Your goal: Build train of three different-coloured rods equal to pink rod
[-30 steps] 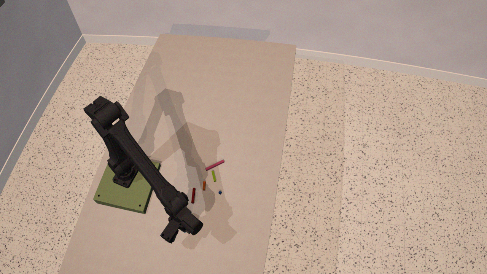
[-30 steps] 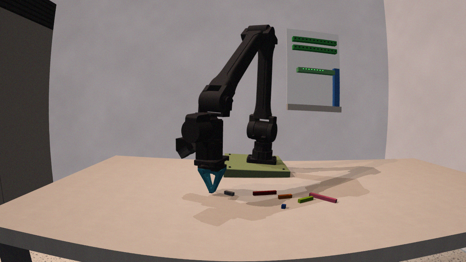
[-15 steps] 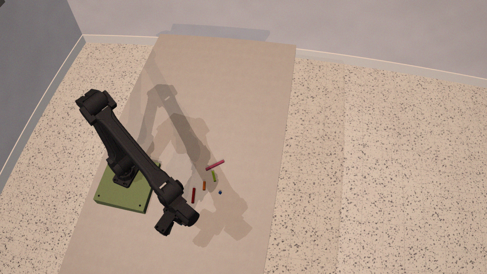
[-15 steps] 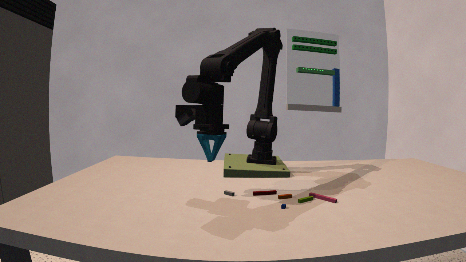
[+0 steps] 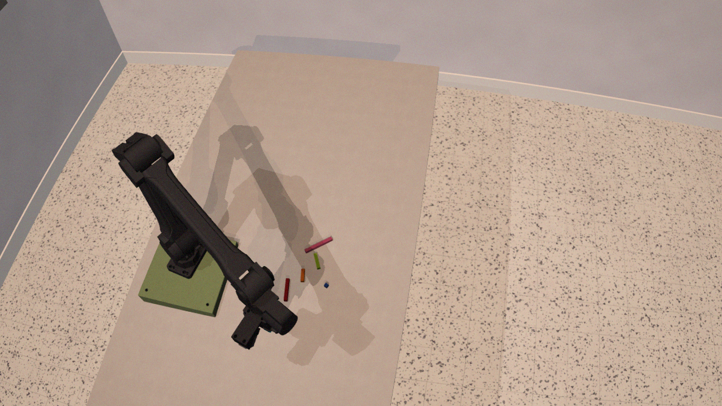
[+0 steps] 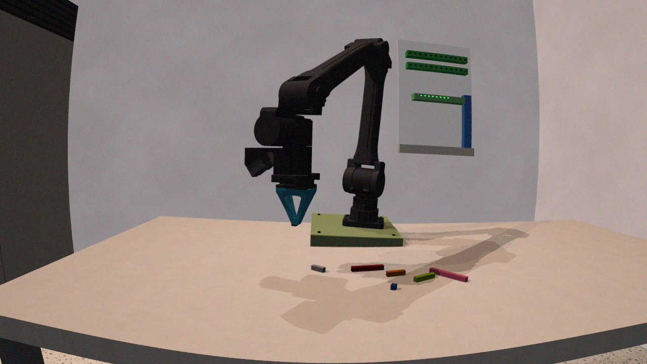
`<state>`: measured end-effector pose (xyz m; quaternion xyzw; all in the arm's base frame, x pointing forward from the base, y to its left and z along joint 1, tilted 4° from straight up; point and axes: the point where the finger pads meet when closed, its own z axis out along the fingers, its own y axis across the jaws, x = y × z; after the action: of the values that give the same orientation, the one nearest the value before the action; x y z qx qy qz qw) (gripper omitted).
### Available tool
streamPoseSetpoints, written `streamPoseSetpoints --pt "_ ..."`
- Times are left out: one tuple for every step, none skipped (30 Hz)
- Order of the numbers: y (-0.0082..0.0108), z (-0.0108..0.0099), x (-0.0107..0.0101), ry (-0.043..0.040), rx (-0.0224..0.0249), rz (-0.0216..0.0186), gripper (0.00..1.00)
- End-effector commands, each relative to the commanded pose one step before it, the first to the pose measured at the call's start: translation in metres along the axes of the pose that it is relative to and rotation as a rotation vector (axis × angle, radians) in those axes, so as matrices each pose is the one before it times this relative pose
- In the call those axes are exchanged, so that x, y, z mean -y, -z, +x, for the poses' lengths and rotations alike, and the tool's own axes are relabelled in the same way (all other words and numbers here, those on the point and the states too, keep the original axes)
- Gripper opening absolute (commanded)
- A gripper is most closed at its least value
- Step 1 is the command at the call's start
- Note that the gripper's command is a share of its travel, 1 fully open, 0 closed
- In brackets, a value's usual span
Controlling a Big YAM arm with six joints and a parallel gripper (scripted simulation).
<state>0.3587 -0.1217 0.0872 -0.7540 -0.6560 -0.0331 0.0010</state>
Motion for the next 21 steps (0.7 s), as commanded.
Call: streamPoseSetpoints --pt "0.02227 0.02134 -0.03129 0.18268 0.0191 -0.06361 0.04" --pt "0.0 0.00008 -0.00003 0.0 -0.00047 -0.00017 0.04" --pt "0.00001 0.00002 -0.00001 0.0 -0.0001 -0.00006 0.04" --pt "-0.00101 0.00039 0.00131 -0.00017 -0.00099 0.00293 0.04" --pt "0.0 0.0 0.0 0.0 0.0 0.0 0.04" --pt "0.0 0.0 0.0 0.0 0.0 0.0 0.04" --pt "-0.00072 0.01541 -0.00658 0.11883 -0.00202 0.00331 0.04" --pt "0.00001 0.00015 -0.00007 0.0 -0.00087 -0.00039 0.04" --pt "0.0 0.00007 -0.00003 0.0 -0.00041 -0.00018 0.04" --pt "0.00001 0.0 0.0 0.0 0.00002 -0.00004 0.04" --pt "0.00002 -0.00025 0.0001 -0.00065 0.00008 -0.00003 0.04" --pt "0.00046 -0.00822 0.00339 -0.02179 0.00238 -0.00025 0.04" --pt "-0.00242 0.00085 0.00317 -0.00121 -0.00281 0.00682 0.04" --pt "-0.0005 0.00024 0.00062 -0.00008 -0.0006 0.0014 0.04" --pt "-0.00008 0.00146 -0.00058 0.00388 -0.00039 0.00007 0.04" --pt "-0.00012 0.0025 -0.00101 0.00667 -0.00066 0.00005 0.04" --pt "-0.00004 0.00076 -0.00031 0.00203 -0.0002 0.00001 0.04" --pt "-0.00001 0.0 0.00001 0.0 -0.00001 0.00003 0.04" --pt "0.0 0.0 0.00001 -0.00001 0.0 0.00001 0.04" --pt "0.00001 0.0 -0.00001 0.00002 0.00001 -0.00003 0.04" --pt "0.0 0.0 0.00001 -0.00001 0.0 0.00001 0.04"
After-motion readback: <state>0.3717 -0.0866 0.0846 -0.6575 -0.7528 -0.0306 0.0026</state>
